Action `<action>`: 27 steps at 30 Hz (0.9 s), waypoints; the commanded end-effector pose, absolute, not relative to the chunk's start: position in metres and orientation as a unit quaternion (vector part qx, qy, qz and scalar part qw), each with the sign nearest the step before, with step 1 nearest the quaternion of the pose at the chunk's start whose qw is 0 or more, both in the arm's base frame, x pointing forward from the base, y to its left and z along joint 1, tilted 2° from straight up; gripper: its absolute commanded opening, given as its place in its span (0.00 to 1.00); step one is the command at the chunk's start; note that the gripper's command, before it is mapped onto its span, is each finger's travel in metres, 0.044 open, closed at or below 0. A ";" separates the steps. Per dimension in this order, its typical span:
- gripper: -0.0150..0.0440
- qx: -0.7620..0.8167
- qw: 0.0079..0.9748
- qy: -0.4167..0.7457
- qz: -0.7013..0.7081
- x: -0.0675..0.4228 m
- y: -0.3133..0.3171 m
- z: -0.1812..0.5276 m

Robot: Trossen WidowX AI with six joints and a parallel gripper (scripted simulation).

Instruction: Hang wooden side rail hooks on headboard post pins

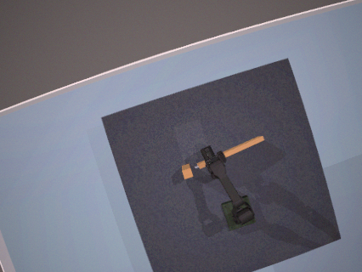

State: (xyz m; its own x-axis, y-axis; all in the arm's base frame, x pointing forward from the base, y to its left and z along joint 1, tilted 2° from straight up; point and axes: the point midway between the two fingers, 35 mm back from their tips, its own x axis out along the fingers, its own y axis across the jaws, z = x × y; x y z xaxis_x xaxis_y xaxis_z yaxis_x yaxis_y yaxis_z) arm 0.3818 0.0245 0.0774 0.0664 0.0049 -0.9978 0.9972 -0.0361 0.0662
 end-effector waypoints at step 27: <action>0.25 0.530 0.507 0.473 -0.487 0.383 0.029 0.081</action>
